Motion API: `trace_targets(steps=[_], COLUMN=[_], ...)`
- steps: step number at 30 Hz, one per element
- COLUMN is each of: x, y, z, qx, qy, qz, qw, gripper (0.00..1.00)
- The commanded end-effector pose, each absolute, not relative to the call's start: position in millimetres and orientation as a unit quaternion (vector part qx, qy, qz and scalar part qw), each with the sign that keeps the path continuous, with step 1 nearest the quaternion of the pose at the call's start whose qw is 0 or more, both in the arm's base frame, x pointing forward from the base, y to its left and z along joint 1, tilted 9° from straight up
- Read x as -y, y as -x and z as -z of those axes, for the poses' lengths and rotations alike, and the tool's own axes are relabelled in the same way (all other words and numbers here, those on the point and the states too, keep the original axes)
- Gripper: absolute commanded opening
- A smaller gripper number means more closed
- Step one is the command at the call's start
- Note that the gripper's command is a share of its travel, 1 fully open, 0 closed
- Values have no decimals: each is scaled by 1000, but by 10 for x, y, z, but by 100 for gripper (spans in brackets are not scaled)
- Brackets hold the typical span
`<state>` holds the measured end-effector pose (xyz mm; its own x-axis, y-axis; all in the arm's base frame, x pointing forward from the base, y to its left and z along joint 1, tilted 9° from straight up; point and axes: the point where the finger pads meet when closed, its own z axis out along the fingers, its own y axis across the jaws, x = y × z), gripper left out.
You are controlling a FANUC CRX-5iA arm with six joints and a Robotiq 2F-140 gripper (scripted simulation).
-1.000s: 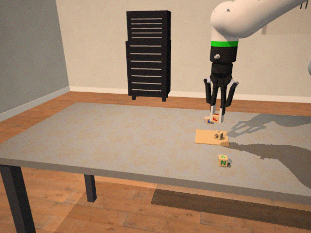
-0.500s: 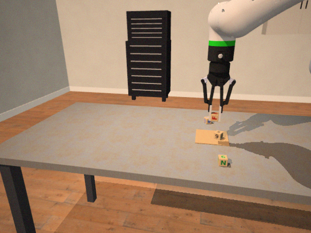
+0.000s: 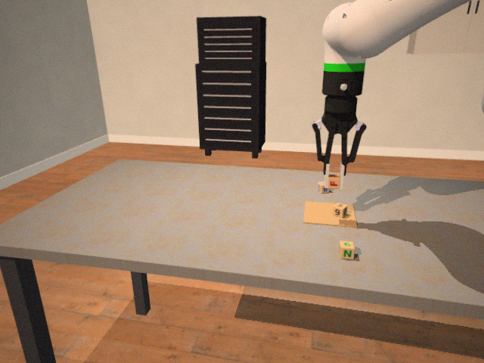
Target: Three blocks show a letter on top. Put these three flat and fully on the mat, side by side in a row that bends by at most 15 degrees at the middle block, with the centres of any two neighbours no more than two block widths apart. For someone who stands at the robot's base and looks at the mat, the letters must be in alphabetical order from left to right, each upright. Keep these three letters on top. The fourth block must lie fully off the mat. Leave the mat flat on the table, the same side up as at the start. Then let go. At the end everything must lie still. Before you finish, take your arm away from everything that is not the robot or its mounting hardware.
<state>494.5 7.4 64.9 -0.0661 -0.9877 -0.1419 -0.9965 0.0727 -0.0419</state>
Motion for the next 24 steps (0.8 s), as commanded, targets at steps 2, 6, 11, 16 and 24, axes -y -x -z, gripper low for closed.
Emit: trace_targets(steps=[2, 6, 11, 16, 24], x=[-74, -76, -90, -105, -155], y=[-4947, -4948, -4954, -4961, -4983], z=[-651, -630, -520, -407, -19], qx=[-729, -729, -729, -729, -729], qy=[680, 680, 680, 680, 680], qz=[-33, -33, -33, -33, -33], qw=[66, 67, 67, 67, 67], gripper=[16, 16, 16, 16, 16])
